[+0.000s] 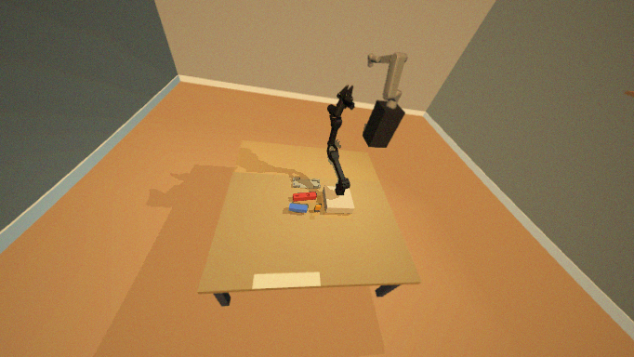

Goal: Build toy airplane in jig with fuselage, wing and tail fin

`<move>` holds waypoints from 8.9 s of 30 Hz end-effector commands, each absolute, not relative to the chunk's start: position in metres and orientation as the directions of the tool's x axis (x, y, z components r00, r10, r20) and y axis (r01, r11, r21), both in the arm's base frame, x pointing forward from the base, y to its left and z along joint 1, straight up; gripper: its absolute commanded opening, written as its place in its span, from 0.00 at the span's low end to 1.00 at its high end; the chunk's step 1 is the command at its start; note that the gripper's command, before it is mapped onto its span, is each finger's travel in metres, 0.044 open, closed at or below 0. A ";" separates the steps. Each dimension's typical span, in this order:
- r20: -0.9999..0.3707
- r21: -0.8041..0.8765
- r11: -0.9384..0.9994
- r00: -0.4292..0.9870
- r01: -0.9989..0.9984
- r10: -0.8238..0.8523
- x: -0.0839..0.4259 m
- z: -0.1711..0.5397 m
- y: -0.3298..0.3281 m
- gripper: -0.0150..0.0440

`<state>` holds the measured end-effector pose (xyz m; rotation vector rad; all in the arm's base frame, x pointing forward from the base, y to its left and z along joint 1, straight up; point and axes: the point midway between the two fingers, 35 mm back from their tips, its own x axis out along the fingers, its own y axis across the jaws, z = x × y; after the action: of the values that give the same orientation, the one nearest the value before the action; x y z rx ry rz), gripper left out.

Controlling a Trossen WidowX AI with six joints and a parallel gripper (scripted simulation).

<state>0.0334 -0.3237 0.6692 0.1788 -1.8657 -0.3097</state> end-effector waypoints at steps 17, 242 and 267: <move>0.845 -0.488 0.872 -0.230 0.036 0.482 -0.048 0.708 -0.038 1.00; -1.000 -0.012 0.998 0.024 0.069 -0.014 0.262 0.047 -0.134 0.25; -1.000 -0.013 0.997 0.023 0.079 -0.015 0.258 0.041 -0.143 0.59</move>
<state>0.2578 -0.1420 0.0423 -0.1719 -4.7258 0.2184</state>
